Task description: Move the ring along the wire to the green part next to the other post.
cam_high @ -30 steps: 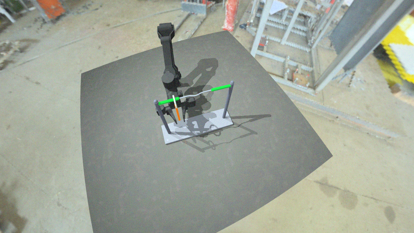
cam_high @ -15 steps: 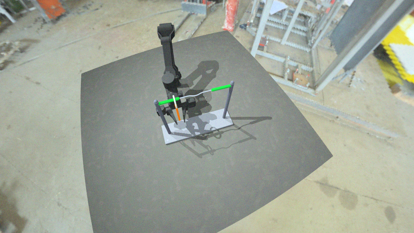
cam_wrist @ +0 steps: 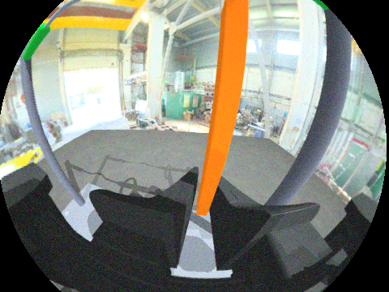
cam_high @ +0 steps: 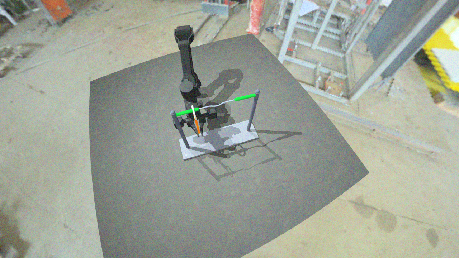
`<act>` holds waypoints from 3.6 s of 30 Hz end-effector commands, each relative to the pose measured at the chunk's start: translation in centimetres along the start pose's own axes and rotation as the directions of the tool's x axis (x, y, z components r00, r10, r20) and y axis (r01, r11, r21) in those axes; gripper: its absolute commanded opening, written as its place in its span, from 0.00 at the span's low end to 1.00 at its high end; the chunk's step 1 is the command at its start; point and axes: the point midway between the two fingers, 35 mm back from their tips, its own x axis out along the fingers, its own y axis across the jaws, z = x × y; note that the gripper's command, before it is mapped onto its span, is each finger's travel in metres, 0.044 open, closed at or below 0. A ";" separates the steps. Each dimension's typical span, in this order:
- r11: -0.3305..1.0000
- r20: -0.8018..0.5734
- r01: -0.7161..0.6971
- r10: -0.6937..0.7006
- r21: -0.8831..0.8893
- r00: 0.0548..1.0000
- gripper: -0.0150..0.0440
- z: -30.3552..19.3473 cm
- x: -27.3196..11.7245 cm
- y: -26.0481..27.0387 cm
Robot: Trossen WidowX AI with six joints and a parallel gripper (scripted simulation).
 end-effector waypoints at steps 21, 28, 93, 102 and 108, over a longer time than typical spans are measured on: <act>1.000 0.000 0.006 -0.006 -0.003 1.000 0.00 1.5 -0.3 -0.1; 1.000 0.000 0.006 -0.006 -0.003 1.000 0.00 1.5 -0.3 -0.1; 1.000 -0.013 0.015 -0.015 0.008 1.000 0.00 1.6 -0.2 3.4; 0.999 -0.015 0.046 -0.045 0.023 0.999 0.00 1.6 -0.2 4.4; 0.995 -0.017 0.086 -0.085 0.041 0.996 0.00 1.6 -0.2 5.1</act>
